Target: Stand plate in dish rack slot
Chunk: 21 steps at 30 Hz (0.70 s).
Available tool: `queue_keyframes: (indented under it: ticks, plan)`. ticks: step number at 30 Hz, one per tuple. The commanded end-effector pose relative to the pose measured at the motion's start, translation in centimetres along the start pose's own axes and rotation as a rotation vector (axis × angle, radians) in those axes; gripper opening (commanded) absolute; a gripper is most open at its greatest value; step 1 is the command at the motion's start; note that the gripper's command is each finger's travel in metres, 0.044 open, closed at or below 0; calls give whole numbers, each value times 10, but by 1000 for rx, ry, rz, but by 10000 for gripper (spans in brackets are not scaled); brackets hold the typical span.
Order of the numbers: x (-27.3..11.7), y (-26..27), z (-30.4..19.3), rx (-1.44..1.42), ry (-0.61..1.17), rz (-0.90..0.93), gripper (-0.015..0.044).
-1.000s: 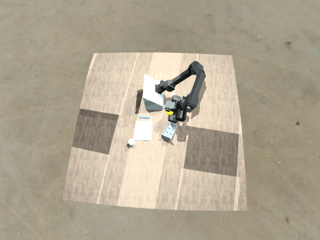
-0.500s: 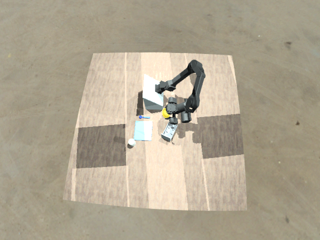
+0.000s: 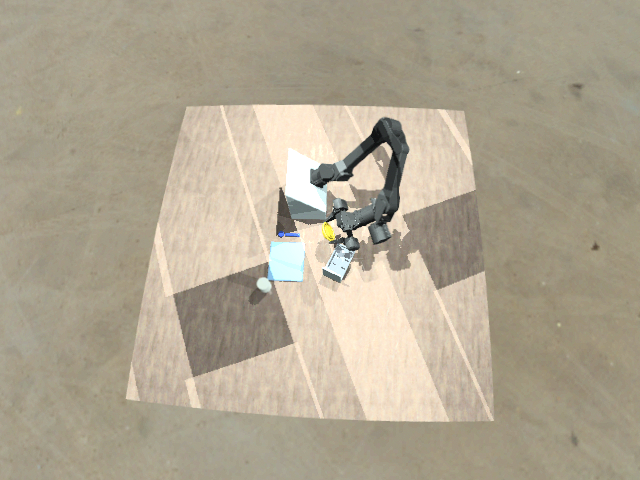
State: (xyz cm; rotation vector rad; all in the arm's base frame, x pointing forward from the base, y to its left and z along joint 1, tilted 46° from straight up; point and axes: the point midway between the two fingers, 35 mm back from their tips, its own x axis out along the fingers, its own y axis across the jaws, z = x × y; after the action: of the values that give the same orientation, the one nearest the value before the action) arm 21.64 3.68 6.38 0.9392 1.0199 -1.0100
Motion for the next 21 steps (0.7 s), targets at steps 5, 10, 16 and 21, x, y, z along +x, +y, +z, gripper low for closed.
queue_keyframes:
  ticks: [5,10,16,21]
  plan:
    - [4,5,-4,-61,-133,110,0]
    - [3,9,-8,-94,-207,189,0]
    - [-1,13,-14,-125,-289,291,0]
    - [-5,16,-19,-144,-350,381,0]
